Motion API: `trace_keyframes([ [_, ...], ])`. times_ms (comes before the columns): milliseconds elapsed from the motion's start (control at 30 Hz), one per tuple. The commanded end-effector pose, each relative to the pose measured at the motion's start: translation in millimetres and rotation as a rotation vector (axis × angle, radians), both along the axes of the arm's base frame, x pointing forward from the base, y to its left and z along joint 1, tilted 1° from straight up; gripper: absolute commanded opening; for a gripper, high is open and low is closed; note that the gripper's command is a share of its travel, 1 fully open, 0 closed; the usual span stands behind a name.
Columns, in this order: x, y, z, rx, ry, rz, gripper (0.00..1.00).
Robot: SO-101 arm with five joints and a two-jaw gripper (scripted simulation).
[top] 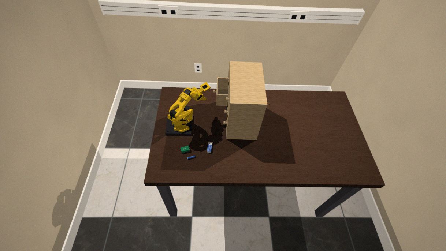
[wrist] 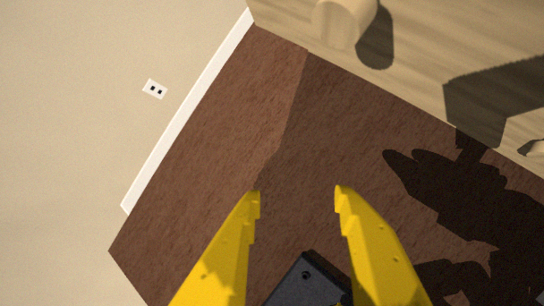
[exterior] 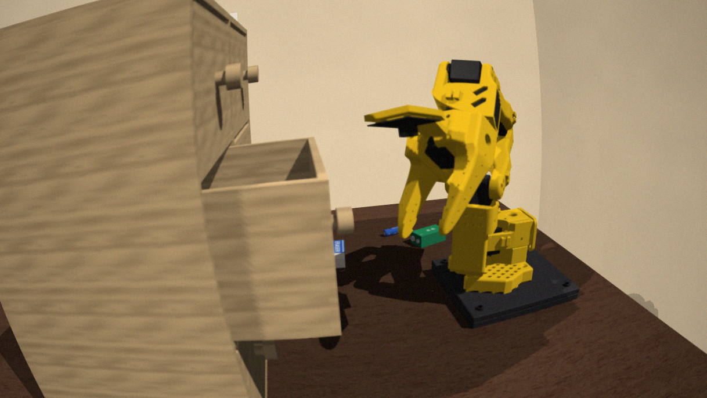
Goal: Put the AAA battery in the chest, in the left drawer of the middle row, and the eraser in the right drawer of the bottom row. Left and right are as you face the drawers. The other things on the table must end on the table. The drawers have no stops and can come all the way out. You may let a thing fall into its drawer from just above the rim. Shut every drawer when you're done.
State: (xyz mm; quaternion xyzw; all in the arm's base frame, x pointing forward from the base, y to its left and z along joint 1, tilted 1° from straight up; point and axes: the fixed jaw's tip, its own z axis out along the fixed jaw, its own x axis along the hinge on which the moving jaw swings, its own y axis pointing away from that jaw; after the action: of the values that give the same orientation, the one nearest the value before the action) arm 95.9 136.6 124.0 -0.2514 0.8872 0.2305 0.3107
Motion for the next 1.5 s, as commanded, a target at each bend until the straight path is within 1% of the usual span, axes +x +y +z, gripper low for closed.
trace_keyframes([
  [0,-0.7,-3.7,-1.9,-0.081,-0.01,0.049,0.21],
  [400,-8.1,-14.8,-8.0,-0.332,-0.038,0.275,0.21],
  [467,-8.1,-14.8,-8.0,-0.332,-0.038,0.275,0.21],
  [533,-9.0,-16.1,-8.5,-0.358,-0.039,0.302,0.21],
  [1033,-9.0,-16.1,-8.5,-0.358,-0.039,0.302,0.21],
  [1133,-6.2,-13.8,20.7,-0.267,-0.132,0.276,0.21],
  [1233,-6.5,-15.2,49.8,-0.176,-0.224,0.25,0.21],
  [1333,-9.8,-20.3,77.9,-0.084,-0.315,0.223,0.21],
  [1467,-18.6,-32.3,112.7,0.039,-0.436,0.187,0.2],
])
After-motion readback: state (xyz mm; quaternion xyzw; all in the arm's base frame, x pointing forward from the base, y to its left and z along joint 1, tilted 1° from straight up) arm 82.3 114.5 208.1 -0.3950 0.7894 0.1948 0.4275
